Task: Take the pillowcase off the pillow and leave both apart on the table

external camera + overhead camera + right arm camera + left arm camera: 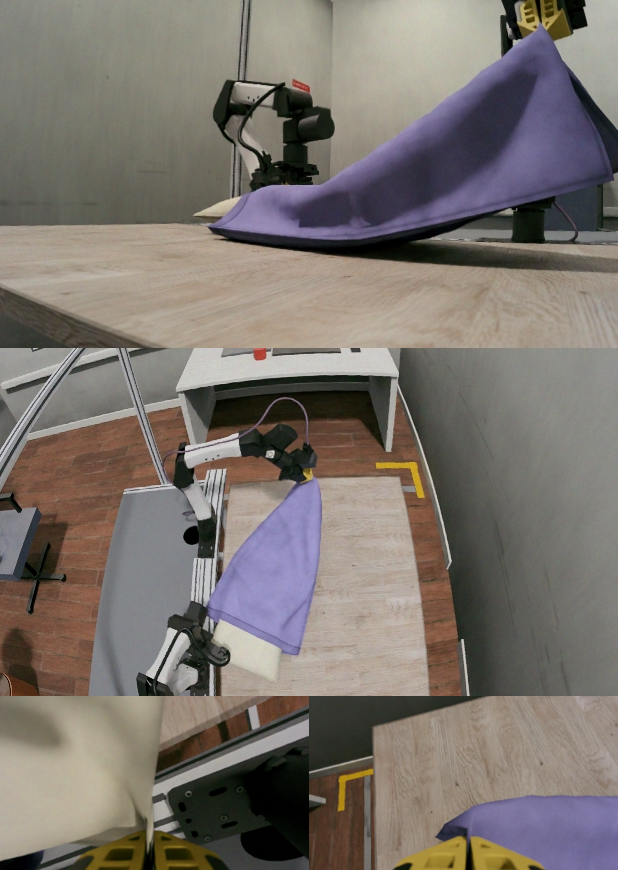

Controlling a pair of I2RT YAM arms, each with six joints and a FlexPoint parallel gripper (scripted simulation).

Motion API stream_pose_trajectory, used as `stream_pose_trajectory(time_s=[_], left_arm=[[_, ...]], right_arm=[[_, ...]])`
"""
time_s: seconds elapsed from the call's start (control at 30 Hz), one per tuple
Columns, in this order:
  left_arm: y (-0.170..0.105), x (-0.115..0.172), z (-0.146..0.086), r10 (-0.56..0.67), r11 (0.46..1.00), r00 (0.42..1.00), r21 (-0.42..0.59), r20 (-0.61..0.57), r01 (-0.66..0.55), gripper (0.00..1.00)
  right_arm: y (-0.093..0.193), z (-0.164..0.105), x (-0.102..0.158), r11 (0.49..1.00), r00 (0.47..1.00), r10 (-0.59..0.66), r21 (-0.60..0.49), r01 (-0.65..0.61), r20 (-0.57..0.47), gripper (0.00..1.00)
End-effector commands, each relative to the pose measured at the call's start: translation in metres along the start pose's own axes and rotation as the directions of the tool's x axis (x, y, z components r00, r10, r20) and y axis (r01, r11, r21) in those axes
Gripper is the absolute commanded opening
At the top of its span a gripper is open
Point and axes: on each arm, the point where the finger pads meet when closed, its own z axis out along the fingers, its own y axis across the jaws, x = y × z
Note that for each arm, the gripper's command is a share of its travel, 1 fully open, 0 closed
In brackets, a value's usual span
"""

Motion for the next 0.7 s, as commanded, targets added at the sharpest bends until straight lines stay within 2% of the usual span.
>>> stream_pose_trajectory(time_s=[0.0,0.17,0.23,0.27,0.67], left_arm=[[0.016,-0.044,-0.026,0.013,0.996,0.987,-0.093,0.161,0.002,0.00],[0.017,-0.052,-0.031,0.012,0.994,0.982,-0.106,0.191,0.008,0.00],[0.022,-0.053,-0.025,0.004,0.994,0.982,-0.112,0.190,0.017,0.00],[0.018,-0.060,-0.038,0.016,0.993,0.974,-0.118,0.225,0.011,0.00],[0.022,-0.090,-0.063,0.015,0.987,0.939,-0.157,0.345,0.041,0.00]], right_arm=[[0.002,-0.007,0.000,1.000,1.000,0.003,-0.005,-0.003,-0.002,0.00],[0.002,-0.007,0.000,1.000,1.000,0.003,-0.005,-0.003,-0.002,0.00],[0.002,-0.007,0.000,1.000,1.000,0.003,-0.005,-0.003,-0.002,0.00],[0.002,-0.007,0.000,1.000,1.000,0.003,-0.005,-0.003,-0.002,0.00],[0.002,-0.007,0.000,1.000,1.000,0.003,-0.005,-0.003,-0.002,0.00]])
